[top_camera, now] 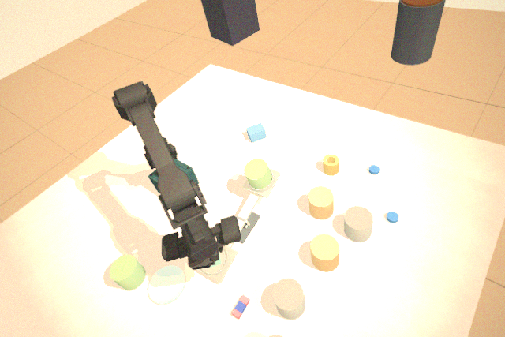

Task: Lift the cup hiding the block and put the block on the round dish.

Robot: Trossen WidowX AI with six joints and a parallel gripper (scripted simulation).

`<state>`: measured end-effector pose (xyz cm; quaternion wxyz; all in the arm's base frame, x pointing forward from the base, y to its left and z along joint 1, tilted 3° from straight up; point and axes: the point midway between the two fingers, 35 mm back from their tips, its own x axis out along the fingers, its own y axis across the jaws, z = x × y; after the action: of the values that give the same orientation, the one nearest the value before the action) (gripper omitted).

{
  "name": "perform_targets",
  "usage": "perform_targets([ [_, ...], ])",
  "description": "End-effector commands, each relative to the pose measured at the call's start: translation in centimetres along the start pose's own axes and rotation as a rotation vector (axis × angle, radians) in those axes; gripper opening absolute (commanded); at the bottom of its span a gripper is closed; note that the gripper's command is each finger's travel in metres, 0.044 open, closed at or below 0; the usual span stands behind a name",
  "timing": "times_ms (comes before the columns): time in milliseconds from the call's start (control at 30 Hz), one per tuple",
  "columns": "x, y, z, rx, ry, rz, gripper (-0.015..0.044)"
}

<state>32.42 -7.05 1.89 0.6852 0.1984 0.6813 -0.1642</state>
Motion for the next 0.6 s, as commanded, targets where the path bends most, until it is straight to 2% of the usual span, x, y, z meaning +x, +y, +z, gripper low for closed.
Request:
perform_targets([
  [0,0.9,0.0,-0.1,-0.004,0.009,-0.001,0.026],
  [567,3.5,0.0,-0.2,-0.004,0.01,-0.001,0.026],
])
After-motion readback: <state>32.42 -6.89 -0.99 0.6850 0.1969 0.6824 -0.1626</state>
